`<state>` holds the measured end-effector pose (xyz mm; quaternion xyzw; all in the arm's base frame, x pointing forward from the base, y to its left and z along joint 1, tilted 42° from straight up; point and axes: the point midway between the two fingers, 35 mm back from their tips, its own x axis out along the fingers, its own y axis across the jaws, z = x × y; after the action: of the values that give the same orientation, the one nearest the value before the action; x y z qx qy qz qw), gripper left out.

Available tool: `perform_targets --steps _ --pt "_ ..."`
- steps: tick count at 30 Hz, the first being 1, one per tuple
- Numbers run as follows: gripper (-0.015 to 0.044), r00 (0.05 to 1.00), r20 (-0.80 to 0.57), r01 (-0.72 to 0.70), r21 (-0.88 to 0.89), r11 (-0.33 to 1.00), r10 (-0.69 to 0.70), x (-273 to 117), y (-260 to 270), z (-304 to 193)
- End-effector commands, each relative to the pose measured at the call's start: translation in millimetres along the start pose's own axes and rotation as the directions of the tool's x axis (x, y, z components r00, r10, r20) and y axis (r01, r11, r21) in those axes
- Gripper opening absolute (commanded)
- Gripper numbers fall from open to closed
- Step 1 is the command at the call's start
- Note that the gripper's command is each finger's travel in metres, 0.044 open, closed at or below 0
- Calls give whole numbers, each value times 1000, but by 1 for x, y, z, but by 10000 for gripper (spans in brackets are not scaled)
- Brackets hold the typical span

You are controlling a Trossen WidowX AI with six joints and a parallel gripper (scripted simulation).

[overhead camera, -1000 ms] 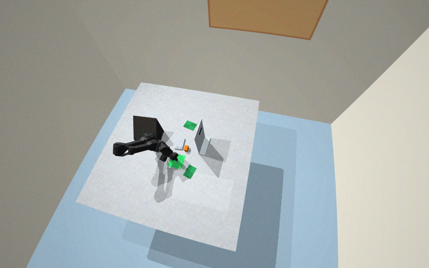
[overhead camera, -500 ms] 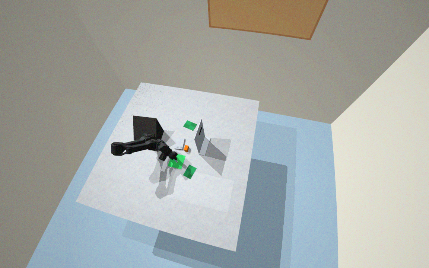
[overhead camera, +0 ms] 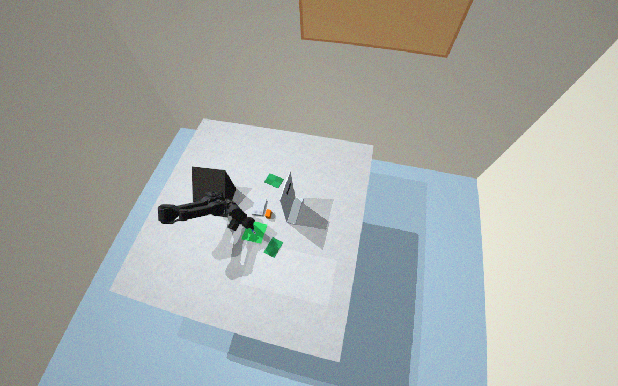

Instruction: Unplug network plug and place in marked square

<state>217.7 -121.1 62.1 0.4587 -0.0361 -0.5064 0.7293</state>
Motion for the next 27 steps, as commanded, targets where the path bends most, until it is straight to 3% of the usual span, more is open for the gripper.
perform_targets --steps 1,27 --pt "156 1000 0 0 9 1000 0 -2 2 0" --pt "156 1000 -13 26 16 1000 -26 -18 13 -8"
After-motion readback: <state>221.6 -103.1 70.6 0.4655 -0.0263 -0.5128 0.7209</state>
